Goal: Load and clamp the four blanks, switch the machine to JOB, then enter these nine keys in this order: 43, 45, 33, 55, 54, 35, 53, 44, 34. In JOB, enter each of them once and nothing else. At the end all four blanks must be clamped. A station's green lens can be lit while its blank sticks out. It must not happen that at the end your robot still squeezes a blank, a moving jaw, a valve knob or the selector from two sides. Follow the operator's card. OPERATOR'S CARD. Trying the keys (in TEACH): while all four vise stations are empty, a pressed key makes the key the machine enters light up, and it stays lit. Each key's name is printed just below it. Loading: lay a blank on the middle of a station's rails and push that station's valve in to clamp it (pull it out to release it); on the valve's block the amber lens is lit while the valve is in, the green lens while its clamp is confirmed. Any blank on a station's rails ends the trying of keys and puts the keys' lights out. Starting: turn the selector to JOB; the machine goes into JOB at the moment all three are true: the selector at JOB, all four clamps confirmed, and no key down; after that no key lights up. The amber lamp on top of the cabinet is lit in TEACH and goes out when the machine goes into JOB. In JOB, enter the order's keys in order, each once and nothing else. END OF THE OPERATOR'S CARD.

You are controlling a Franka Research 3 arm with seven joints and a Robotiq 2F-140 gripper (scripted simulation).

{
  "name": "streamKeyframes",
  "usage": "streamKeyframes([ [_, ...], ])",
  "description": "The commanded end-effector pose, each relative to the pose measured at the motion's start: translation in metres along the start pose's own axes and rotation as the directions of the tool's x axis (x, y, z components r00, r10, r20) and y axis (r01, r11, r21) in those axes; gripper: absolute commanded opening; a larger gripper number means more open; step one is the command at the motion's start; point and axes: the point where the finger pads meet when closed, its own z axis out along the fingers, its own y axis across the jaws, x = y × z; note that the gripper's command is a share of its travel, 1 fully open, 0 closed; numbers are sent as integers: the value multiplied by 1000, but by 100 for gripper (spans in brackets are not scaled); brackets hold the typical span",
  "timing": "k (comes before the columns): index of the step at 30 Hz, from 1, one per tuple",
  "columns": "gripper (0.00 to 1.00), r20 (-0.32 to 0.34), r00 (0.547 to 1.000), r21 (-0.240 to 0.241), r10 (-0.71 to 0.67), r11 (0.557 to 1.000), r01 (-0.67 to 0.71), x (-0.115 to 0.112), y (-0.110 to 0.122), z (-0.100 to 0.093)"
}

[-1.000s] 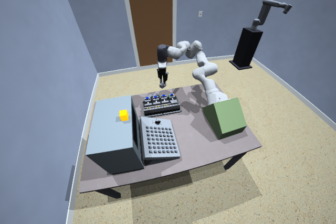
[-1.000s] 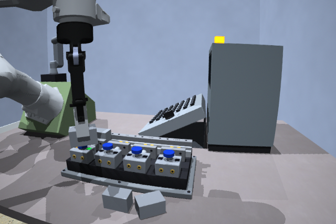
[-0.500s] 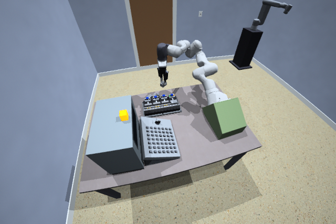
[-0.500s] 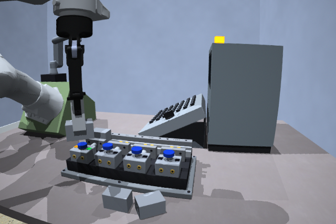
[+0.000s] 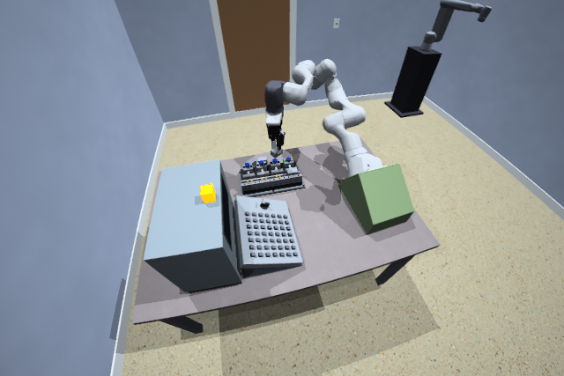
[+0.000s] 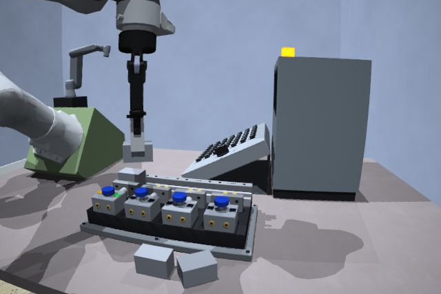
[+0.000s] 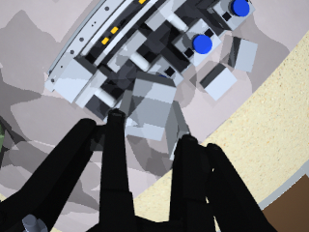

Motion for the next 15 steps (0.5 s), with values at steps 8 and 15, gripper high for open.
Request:
streamKeyframes([
  [8, 0, -5, 919, 23, 393, 919, -393, 48, -68, 1],
  [15, 0, -10, 871, 34, 492, 870, -491, 49, -69, 1],
])
